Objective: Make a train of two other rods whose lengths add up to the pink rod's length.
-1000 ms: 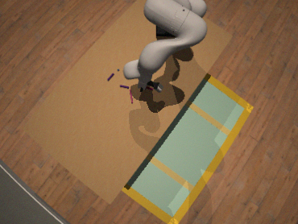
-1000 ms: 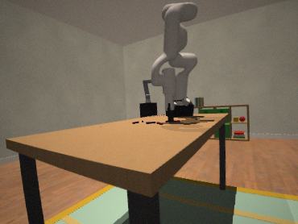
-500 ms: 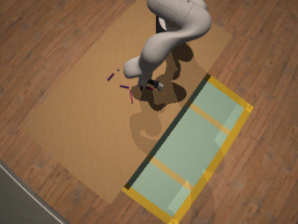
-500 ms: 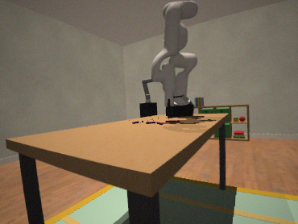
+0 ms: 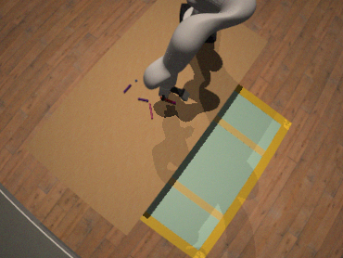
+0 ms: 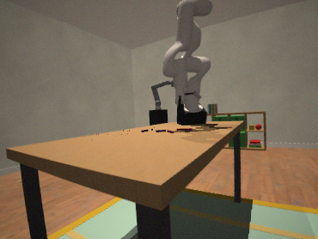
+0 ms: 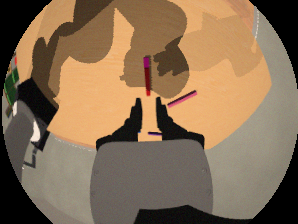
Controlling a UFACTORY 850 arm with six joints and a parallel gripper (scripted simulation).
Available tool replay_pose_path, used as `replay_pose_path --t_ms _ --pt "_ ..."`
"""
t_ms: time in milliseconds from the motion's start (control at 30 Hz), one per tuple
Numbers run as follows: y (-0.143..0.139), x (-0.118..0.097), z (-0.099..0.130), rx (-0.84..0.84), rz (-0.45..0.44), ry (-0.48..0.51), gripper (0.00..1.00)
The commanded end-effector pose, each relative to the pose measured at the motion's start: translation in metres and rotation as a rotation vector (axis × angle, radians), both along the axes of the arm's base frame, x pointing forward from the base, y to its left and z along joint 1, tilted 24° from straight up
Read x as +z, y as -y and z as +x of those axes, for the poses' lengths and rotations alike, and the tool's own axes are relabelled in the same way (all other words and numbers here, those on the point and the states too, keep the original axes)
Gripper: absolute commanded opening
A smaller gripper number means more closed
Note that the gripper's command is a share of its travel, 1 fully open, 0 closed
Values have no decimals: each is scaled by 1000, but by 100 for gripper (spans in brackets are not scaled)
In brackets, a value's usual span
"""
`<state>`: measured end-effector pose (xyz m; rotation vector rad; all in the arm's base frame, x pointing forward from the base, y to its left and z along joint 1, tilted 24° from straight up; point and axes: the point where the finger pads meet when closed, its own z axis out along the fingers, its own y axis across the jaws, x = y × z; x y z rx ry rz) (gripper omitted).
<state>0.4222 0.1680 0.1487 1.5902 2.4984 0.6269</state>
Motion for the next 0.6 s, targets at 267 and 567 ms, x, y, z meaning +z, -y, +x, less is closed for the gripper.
replay_pose_path --t_ms 267,567 --pt "2 10 -3 7 7 -22 100" --pt "2 10 -3 7 7 -22 100"
